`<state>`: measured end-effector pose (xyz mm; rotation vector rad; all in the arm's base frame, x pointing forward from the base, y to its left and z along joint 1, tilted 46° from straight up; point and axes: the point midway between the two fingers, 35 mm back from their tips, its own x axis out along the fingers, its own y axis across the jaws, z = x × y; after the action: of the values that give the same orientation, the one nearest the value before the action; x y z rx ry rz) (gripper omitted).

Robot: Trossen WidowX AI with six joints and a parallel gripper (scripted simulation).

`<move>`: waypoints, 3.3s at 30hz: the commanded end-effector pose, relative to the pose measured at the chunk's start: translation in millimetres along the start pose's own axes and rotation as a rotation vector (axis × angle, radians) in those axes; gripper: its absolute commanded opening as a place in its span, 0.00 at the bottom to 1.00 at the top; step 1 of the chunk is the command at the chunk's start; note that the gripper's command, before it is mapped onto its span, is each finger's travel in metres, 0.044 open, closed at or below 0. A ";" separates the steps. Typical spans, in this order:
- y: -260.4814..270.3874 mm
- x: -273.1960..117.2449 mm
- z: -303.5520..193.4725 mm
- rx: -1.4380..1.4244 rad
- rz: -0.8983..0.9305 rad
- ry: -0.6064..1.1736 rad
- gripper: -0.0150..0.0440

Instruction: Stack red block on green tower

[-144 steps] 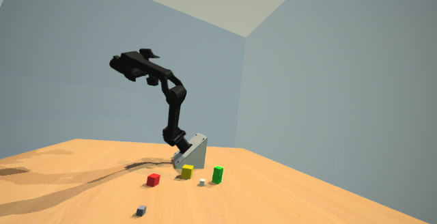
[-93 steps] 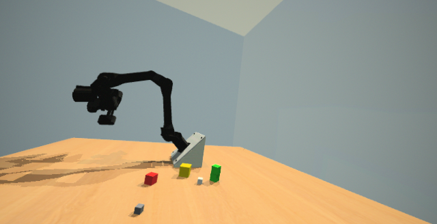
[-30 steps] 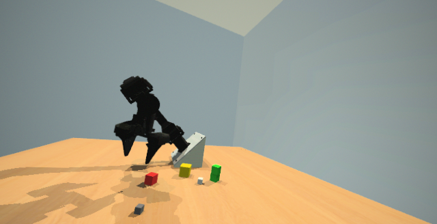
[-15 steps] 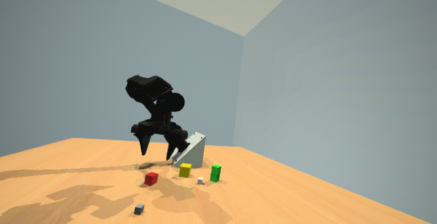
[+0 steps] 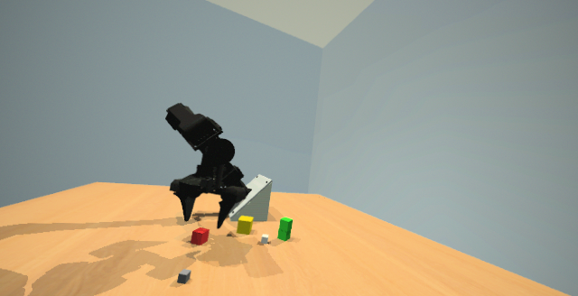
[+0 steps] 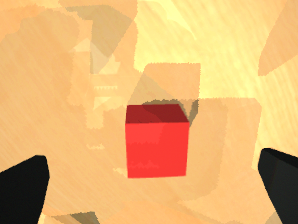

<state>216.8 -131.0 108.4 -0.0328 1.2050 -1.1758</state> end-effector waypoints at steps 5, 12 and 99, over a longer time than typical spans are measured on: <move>-0.6 13.6 -1.5 -0.007 -0.006 0.003 1.00; -0.9 25.0 -1.4 -0.006 -0.007 0.002 1.00; 44.3 -87.8 -13.1 -0.011 0.011 0.012 0.25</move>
<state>238.6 -53.4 148.0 -0.0379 1.2231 -1.1686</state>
